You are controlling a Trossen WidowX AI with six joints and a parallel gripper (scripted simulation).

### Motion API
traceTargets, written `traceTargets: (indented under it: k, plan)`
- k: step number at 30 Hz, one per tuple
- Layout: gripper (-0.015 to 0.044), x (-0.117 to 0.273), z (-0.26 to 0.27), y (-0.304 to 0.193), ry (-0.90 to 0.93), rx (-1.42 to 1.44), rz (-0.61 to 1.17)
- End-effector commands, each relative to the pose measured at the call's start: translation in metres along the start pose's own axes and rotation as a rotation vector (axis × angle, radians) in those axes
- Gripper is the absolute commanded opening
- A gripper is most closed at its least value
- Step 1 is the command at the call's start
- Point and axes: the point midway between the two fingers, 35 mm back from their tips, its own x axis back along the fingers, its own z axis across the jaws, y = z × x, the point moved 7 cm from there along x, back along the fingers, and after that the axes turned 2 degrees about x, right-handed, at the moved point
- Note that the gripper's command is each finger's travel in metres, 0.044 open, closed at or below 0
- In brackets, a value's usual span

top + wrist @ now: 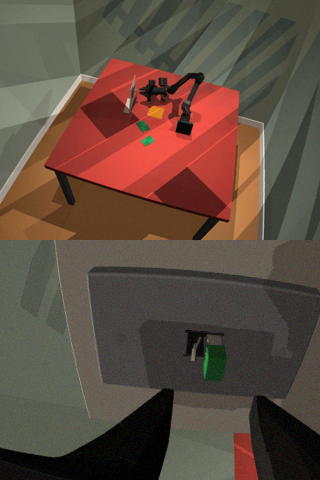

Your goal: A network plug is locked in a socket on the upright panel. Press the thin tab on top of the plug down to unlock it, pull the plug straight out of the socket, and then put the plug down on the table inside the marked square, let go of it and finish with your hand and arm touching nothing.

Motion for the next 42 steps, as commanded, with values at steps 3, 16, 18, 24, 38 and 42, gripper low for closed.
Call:
traceTargets:
  k: [3, 16, 18, 24, 38, 42]
  plan:
    - [0.0156, -0.009, 0.001, 0.004, 0.001, -0.003, -0.007]
    - [0.0156, -0.025, 0.000, 0.007, 0.001, -0.003, -0.007]
    - [0.0156, -0.027, 0.000, 0.007, 0.001, -0.003, -0.008]
    - [0.0156, -0.032, 0.000, 0.008, 0.002, -0.003, -0.008]
    - [0.0063, -0.032, 0.000, 0.008, 0.002, -0.003, -0.008]
    - [0.0036, -0.032, 0.000, 0.008, 0.002, -0.003, -0.008]
